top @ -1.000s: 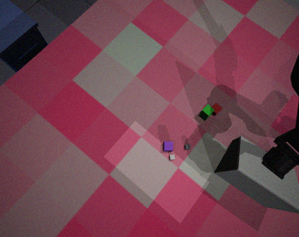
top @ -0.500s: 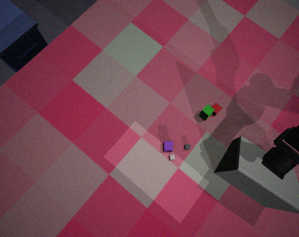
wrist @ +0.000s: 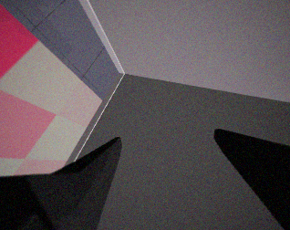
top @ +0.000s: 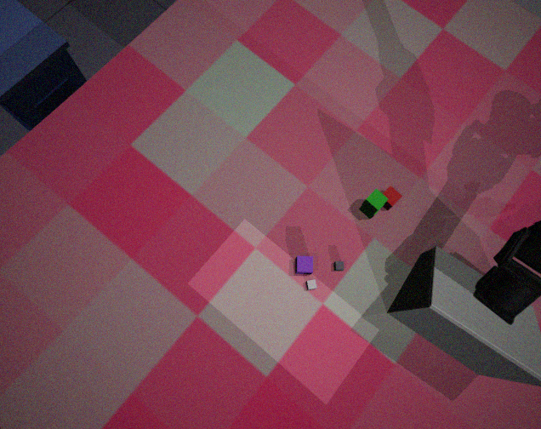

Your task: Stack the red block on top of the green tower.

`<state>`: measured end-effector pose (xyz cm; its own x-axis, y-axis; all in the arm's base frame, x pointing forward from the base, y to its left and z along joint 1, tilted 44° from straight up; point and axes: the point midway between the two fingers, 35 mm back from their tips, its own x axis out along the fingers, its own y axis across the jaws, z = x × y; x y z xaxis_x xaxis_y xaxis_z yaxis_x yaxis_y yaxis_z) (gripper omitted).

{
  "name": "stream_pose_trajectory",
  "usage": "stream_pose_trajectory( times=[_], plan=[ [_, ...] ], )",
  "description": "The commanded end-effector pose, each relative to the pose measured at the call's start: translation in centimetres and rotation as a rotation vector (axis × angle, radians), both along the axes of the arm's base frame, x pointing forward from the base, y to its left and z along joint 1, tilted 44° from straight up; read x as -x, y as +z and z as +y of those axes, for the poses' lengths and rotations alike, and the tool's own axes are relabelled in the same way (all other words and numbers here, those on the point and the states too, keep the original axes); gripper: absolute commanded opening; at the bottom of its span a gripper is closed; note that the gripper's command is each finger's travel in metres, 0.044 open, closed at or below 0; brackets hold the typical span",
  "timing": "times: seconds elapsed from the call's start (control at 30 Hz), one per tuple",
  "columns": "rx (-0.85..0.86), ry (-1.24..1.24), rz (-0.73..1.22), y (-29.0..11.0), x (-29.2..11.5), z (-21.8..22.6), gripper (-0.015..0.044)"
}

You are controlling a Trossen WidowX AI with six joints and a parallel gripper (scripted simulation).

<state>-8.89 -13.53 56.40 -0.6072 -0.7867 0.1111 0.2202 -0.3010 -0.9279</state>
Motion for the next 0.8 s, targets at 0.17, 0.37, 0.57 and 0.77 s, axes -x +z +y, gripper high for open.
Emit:
stream_pose_trajectory(
  times=[0.17,0.37,0.57,0.77],
  plan=[
    [-0.179,0.21,0.031,-4.2,-4.9,-6.6,0.044],
    [-0.297,0.361,0.067,-7.6,-9.6,-9.9,0.044],
    [-0.413,0.507,0.12,-11.4,-14.8,-11.8,0.044],
    [-0.543,0.643,0.208,-15.8,-20.2,-12.2,0.044]
  ],
)
